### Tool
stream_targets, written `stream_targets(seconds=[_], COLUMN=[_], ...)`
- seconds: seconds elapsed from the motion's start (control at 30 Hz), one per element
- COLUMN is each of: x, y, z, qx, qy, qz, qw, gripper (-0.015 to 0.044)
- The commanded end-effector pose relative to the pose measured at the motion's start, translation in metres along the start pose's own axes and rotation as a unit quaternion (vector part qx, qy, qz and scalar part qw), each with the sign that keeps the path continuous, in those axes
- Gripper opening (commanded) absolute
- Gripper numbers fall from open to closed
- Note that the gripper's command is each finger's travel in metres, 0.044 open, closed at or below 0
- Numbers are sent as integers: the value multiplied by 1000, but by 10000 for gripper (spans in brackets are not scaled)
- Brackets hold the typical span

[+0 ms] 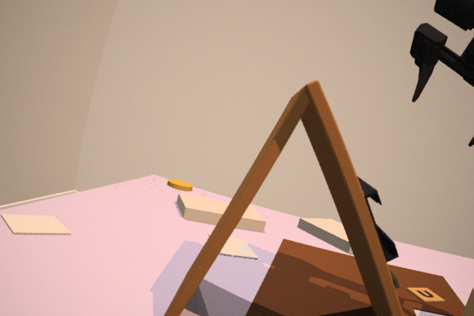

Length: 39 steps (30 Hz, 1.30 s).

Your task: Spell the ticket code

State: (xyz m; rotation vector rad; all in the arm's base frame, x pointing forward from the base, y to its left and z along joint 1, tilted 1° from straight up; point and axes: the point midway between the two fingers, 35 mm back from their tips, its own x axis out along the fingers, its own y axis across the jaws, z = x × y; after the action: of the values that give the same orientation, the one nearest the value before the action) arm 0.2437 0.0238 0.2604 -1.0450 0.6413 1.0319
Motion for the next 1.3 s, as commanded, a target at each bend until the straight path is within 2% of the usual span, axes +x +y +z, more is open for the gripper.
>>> stream_targets(seconds=[0.0,0.6,0.63,0.73,1.03,1.27], x=[-36,-36,-34,-8,92,135], y=[12,12,12,12,40,71], z=[12,12,13,19,61,79], qx=[-194,-194,-189,-123,127,234], qy=[-33,-33,-34,-42,13,73], qz=[-56,-56,-53,-12,118,148], qw=[979,979,980,991,985,958], gripper=[440,440,414,340,340,340])
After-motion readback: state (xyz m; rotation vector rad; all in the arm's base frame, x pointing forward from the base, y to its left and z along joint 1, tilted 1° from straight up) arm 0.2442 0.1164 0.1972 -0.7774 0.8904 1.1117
